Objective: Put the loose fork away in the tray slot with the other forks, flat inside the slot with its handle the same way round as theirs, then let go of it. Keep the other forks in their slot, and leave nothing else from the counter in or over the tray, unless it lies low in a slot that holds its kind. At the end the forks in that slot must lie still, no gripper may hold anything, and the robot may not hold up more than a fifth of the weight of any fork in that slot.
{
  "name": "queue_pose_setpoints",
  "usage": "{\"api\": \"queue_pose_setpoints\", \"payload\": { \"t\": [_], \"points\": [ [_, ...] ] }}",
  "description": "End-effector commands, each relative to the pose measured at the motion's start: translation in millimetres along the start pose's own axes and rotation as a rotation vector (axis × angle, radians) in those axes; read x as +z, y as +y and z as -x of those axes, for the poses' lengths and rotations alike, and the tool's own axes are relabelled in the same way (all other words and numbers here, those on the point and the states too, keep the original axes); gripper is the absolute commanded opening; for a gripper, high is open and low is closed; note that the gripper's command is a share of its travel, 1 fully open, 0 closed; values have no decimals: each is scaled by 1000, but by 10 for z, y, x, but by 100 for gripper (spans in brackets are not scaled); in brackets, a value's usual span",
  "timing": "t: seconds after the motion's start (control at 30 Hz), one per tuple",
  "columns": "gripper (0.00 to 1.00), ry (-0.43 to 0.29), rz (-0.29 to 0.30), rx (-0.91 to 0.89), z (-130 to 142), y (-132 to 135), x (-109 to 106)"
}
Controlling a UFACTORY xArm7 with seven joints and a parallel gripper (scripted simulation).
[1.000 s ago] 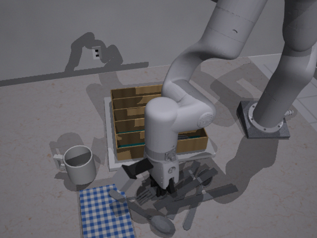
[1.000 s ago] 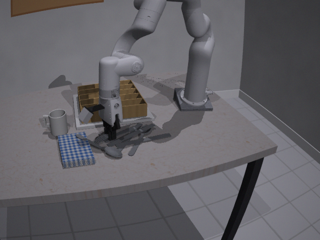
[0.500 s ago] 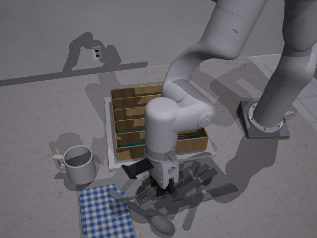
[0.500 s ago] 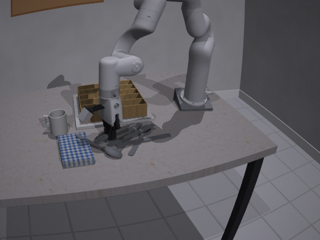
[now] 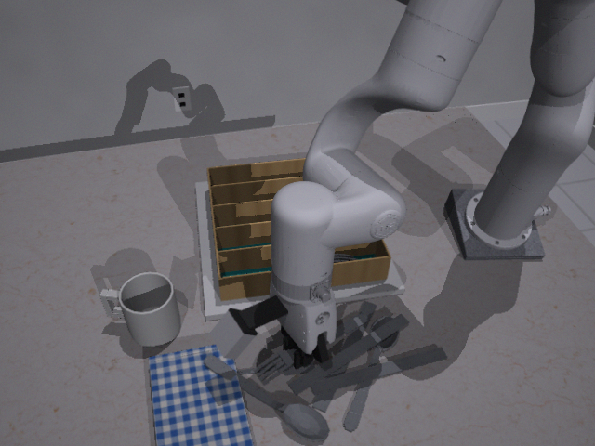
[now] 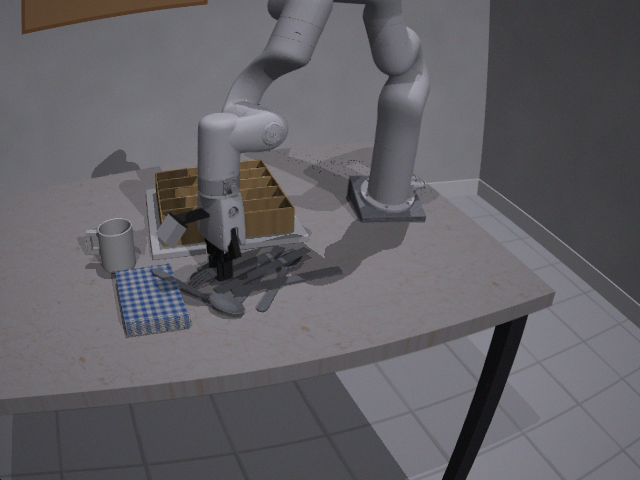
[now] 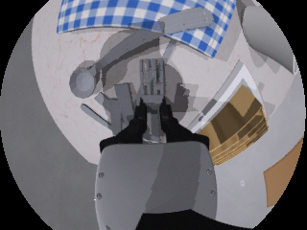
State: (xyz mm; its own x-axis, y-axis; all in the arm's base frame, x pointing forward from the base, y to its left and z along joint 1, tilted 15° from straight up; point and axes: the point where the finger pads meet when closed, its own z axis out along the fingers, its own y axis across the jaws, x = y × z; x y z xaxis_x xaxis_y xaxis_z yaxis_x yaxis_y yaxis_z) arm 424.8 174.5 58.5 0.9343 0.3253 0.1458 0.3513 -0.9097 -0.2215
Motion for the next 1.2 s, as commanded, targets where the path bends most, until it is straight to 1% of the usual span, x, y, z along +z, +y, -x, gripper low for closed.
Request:
{"api": "queue_pose_setpoints", "payload": {
  "t": [0.0,0.27,0.37,0.83,0.9,1.17],
  "points": [
    [3,-8,0,-1,40,-5,-15],
    [3,-8,0,-1,38,-5,-183],
    [3,-8,0,-1,38,-5,-214],
    [3,-8,0,-1,34,-5,-781],
    [3,-8,0,-1,34,-5,-781],
    [3,-8,0,-1,31,-5,-1104]
  ]
}}
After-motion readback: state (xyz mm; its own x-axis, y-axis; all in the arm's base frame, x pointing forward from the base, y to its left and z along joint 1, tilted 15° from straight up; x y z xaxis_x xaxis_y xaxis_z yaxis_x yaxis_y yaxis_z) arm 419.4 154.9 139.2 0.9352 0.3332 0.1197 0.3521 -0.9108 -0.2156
